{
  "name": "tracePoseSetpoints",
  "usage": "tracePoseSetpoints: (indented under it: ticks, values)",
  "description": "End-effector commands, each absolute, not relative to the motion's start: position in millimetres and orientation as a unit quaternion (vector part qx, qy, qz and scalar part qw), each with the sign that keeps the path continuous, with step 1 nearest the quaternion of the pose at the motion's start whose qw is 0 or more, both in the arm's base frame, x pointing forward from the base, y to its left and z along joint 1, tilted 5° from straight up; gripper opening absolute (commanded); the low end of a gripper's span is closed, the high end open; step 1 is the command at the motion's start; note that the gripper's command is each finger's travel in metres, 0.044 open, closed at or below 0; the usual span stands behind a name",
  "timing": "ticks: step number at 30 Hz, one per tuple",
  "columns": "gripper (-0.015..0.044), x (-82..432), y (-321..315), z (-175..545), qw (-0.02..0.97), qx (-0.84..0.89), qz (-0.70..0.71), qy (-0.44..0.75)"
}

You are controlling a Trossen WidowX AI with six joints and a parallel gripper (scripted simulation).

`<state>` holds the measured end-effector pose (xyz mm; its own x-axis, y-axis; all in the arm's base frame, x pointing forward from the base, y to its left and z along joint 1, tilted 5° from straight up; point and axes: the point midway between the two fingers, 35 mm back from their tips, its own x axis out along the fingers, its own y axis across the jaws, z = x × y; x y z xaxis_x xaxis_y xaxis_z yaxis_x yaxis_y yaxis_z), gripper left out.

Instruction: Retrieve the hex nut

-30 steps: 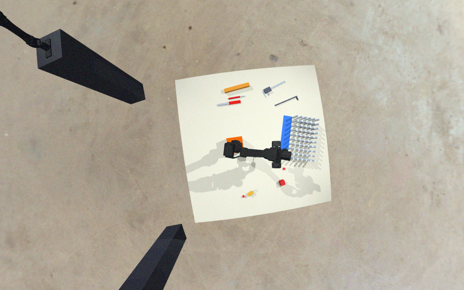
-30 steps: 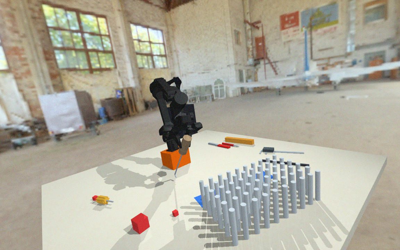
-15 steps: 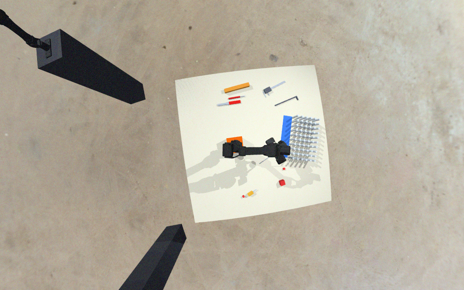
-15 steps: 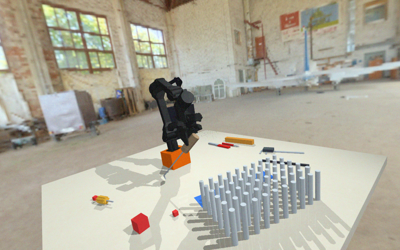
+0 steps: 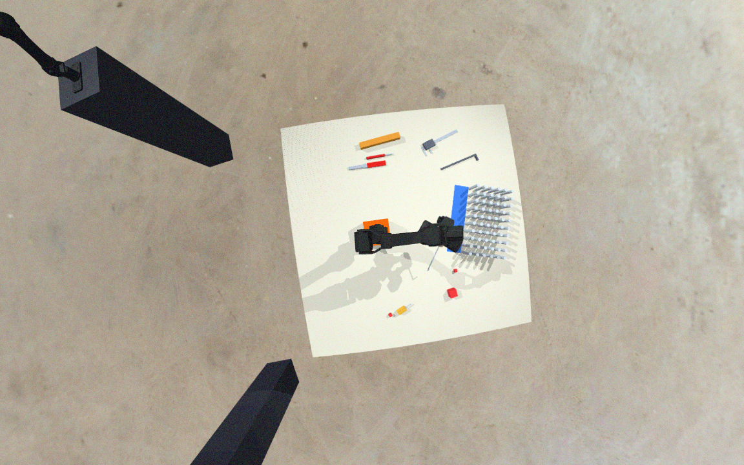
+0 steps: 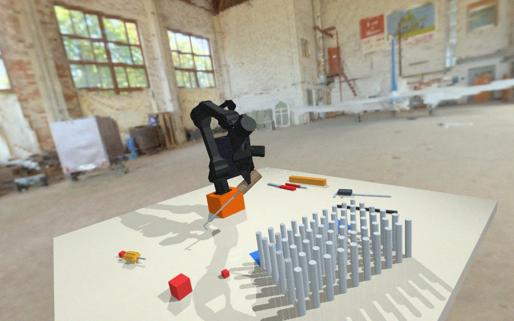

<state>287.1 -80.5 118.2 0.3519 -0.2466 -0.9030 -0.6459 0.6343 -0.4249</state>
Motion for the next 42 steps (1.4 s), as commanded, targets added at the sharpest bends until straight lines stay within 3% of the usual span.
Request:
tracePoseSetpoints:
  ticks: [1, 20, 42]
  values:
    - [0.0000, 285.1, -72.8, 118.2, 0.680, -0.464, 0.184, 0.537]
    - [0.0000, 279.8, -41.9, 115.7, 0.499, -0.659, 0.349, 0.441]
    - [0.0000, 269.9, -8.8, 112.7, 0.225, -0.801, 0.485, 0.270]
